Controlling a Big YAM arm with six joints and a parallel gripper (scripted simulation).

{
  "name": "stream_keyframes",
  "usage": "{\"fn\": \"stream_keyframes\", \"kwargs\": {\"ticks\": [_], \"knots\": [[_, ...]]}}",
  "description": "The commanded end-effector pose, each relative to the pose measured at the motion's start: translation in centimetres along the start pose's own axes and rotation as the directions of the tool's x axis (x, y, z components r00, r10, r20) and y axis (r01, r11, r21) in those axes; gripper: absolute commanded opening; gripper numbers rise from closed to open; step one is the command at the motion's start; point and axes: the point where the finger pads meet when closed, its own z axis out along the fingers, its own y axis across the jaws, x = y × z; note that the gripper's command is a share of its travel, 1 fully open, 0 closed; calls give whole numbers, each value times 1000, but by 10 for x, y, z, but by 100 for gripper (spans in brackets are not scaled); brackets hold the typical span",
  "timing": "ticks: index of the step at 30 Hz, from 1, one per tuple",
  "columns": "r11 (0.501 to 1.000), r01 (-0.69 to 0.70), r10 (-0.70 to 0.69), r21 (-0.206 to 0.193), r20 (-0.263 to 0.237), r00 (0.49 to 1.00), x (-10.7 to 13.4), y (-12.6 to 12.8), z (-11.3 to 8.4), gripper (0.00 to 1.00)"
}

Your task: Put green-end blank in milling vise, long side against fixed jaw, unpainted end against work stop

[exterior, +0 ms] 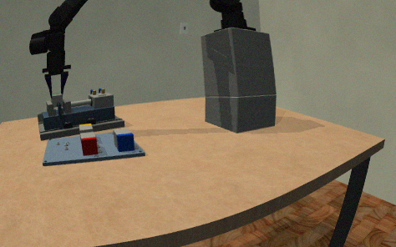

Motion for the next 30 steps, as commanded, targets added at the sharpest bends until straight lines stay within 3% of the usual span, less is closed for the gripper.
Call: {"fn": "stream_keyframes", "kwargs": {"ticks": [1, 30], "knots": [[999, -5, 6, -53, 19, 1000, -2, 26, -10, 0], [999, -2, 3, -46, 16, 1000, 1, 22, -9, 0]]}}
